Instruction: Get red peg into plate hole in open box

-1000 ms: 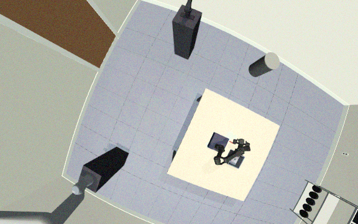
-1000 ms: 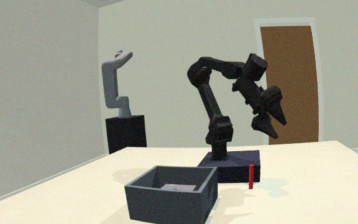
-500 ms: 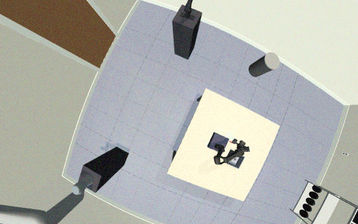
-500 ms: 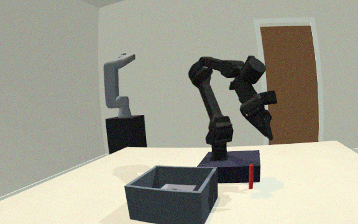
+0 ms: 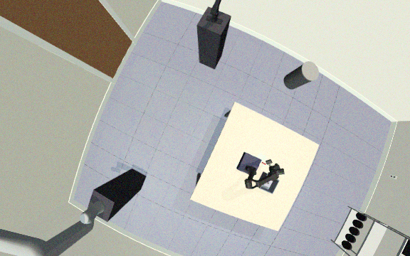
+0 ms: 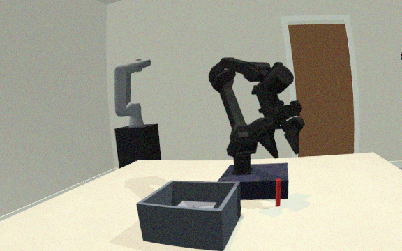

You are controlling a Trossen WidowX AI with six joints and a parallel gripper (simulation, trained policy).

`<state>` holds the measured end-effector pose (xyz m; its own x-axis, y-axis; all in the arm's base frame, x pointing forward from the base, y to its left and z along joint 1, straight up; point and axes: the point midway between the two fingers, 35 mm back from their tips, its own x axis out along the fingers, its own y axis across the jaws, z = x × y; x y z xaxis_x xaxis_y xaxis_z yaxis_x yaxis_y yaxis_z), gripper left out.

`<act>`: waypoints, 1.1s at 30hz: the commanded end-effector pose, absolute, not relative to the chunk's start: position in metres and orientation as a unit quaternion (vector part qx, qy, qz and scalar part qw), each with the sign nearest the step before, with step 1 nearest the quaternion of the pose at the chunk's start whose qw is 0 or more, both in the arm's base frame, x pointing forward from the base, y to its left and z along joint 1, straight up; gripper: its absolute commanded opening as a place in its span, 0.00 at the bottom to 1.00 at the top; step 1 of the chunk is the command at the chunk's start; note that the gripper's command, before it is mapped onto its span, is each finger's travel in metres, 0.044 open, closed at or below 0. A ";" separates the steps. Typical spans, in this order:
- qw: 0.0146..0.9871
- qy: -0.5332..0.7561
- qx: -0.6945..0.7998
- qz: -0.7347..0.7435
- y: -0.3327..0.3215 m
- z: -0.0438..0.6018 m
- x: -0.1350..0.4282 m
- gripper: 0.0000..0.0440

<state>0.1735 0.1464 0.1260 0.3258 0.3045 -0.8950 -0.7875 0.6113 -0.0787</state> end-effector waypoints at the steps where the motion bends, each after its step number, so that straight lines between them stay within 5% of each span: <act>1: 0.775 0.493 -0.231 0.320 0.141 0.122 0.172 1.00; 33: 0.727 0.676 0.088 -0.082 0.114 0.086 0.149 1.00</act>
